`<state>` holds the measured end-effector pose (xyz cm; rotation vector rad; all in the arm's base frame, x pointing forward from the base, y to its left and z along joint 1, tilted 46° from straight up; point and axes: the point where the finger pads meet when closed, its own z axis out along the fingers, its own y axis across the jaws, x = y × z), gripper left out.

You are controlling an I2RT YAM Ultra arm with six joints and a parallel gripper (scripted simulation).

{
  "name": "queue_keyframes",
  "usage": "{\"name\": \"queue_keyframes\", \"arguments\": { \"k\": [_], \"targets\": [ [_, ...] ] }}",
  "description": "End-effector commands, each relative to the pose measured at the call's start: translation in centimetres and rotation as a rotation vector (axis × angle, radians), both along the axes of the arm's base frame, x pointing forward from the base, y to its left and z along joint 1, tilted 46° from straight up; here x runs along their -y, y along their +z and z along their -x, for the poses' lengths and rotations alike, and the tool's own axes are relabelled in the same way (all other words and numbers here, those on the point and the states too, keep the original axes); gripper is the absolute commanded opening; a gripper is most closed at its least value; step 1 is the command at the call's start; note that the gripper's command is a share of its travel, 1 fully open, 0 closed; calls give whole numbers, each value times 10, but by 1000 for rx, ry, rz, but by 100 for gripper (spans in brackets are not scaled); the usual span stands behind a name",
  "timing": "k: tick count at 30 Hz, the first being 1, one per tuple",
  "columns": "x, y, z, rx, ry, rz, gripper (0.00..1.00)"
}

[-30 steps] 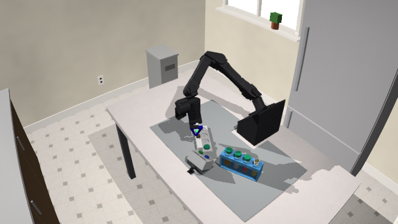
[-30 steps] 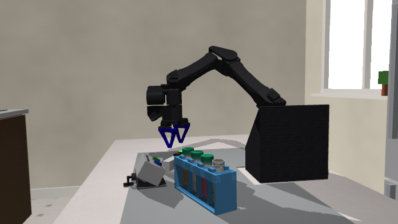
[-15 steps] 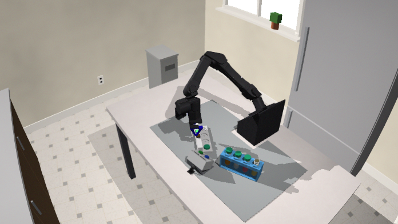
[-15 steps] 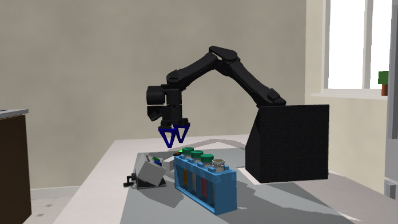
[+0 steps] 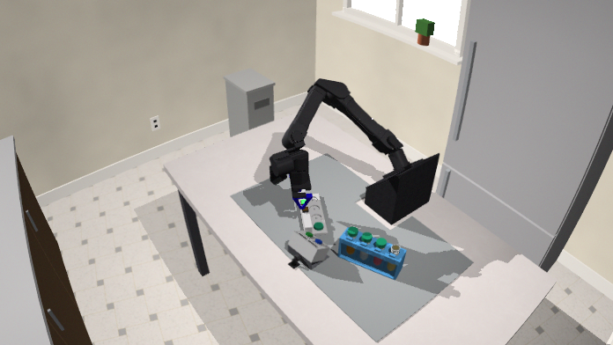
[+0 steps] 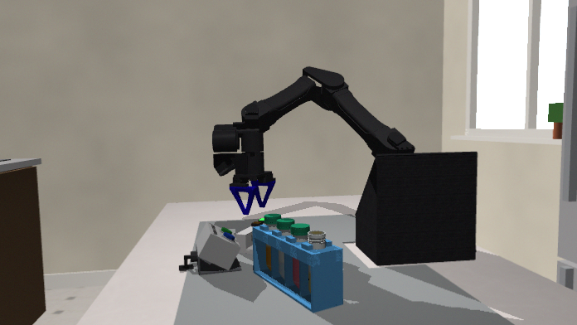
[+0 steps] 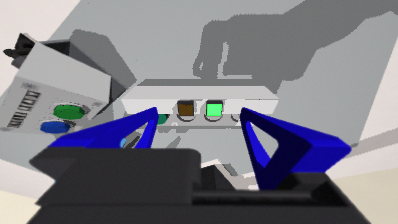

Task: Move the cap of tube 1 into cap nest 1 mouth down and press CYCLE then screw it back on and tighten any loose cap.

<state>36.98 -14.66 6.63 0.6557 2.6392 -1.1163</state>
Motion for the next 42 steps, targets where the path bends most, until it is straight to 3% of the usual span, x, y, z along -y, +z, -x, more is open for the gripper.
{"name": "queue_keyframes", "arguments": {
  "k": [1,16,17,25,27,33,42],
  "targets": [
    [-5,3,-3,8,13,1,100],
    [-5,3,-3,8,13,1,100],
    [-13,1,-2,8,13,1,47],
    [-79,-8,7,8,13,-1,47],
    [-79,-8,7,8,13,-1,47],
    [-127,-15,14,8,13,-2,47],
    [-127,-14,14,8,13,-2,47]
  ]
}}
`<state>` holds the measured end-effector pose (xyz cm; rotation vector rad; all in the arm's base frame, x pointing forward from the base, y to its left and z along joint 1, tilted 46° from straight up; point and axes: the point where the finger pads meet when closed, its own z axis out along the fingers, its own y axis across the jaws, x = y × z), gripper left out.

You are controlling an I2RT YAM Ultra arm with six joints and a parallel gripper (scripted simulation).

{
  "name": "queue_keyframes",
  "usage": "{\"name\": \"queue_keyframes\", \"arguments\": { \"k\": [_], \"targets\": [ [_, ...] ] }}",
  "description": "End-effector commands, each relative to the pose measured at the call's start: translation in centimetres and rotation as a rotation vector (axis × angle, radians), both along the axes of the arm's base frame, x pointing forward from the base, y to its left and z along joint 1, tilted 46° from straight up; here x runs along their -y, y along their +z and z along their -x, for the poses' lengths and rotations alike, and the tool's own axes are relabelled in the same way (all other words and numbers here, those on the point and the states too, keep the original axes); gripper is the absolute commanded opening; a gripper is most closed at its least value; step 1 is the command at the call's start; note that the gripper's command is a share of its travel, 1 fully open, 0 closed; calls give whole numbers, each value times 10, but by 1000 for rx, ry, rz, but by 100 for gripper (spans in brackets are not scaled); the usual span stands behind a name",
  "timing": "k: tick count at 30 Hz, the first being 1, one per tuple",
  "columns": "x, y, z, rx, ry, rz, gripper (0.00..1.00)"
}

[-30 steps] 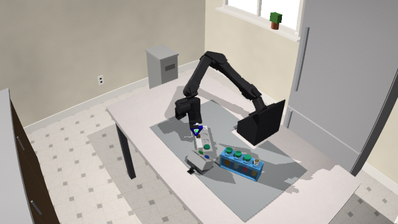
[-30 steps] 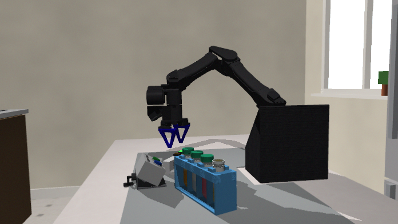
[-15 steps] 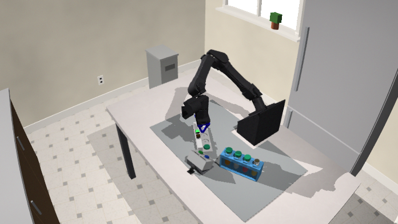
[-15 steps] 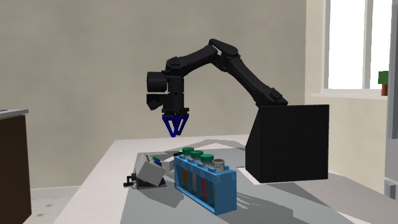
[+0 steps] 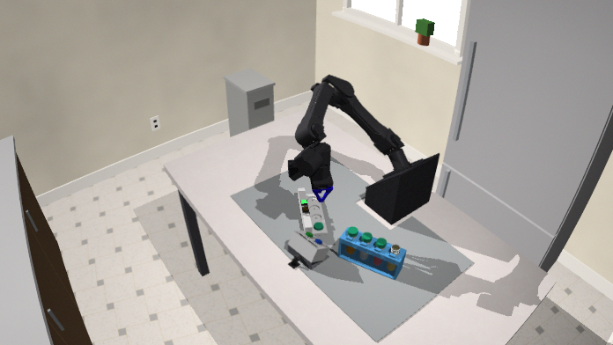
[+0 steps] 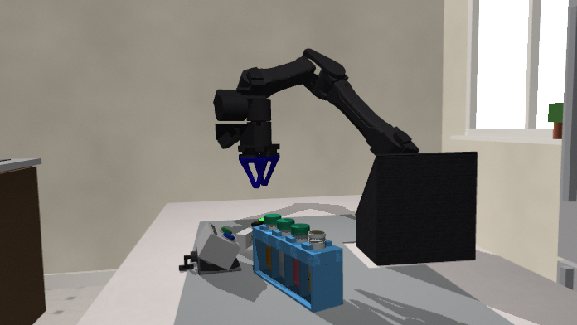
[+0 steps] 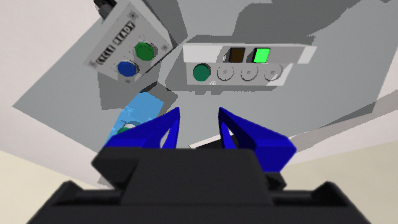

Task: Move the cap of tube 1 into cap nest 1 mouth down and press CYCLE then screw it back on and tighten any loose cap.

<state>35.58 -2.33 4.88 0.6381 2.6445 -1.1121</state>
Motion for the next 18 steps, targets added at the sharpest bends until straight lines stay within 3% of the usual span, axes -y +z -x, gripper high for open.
{"name": "queue_keyframes", "arguments": {
  "k": [1,18],
  "targets": [
    [-4,3,0,12,1,1,47],
    [-1,3,0,12,1,1,47]
  ]
}}
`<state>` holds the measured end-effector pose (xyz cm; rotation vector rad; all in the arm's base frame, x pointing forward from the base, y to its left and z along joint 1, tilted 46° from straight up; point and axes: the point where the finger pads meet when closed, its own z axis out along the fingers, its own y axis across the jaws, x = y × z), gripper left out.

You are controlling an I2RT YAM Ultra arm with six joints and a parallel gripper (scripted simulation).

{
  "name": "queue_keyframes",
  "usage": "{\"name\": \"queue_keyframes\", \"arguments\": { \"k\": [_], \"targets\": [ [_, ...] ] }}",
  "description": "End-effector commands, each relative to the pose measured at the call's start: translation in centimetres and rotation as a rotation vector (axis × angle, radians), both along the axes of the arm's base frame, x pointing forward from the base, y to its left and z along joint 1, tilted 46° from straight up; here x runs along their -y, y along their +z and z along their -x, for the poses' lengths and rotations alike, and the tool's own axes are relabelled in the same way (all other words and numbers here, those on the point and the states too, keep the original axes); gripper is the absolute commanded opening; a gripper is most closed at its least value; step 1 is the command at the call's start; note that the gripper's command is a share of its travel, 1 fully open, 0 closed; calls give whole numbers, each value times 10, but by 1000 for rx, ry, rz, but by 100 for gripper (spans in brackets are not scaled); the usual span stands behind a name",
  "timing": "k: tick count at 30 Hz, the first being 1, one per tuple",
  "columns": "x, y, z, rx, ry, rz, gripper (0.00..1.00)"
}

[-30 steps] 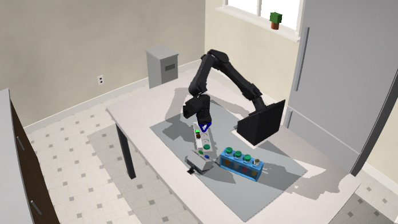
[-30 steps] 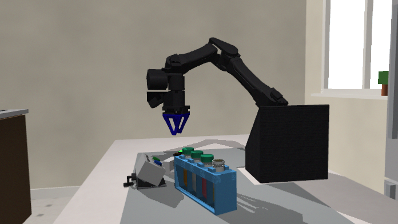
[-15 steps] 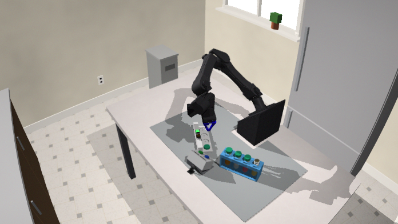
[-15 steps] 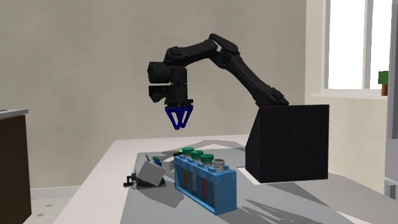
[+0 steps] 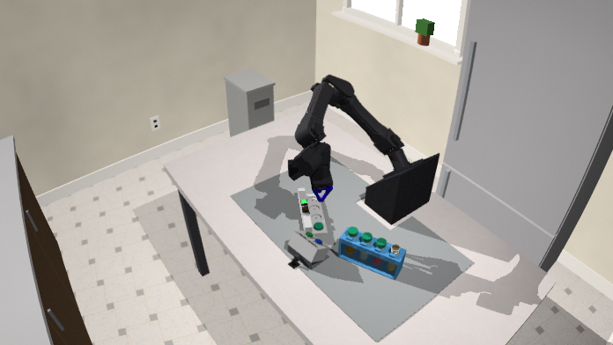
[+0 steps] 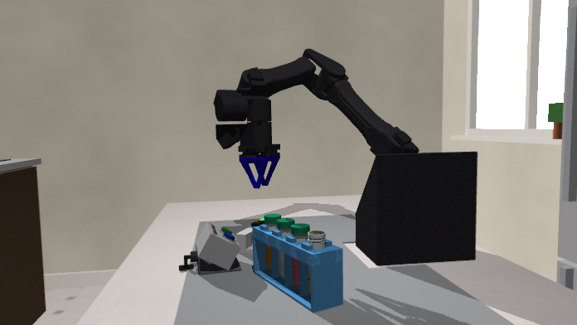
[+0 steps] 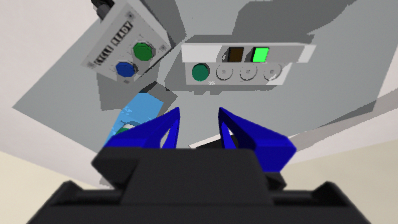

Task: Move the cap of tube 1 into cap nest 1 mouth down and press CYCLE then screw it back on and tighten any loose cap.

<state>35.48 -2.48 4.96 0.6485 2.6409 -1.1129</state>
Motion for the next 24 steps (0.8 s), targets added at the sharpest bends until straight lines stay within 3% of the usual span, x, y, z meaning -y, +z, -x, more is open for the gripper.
{"name": "queue_keyframes", "arguments": {
  "k": [1,24],
  "targets": [
    [-2,2,-2,8,8,0,47],
    [74,-70,-5,8,8,2,47]
  ]
}}
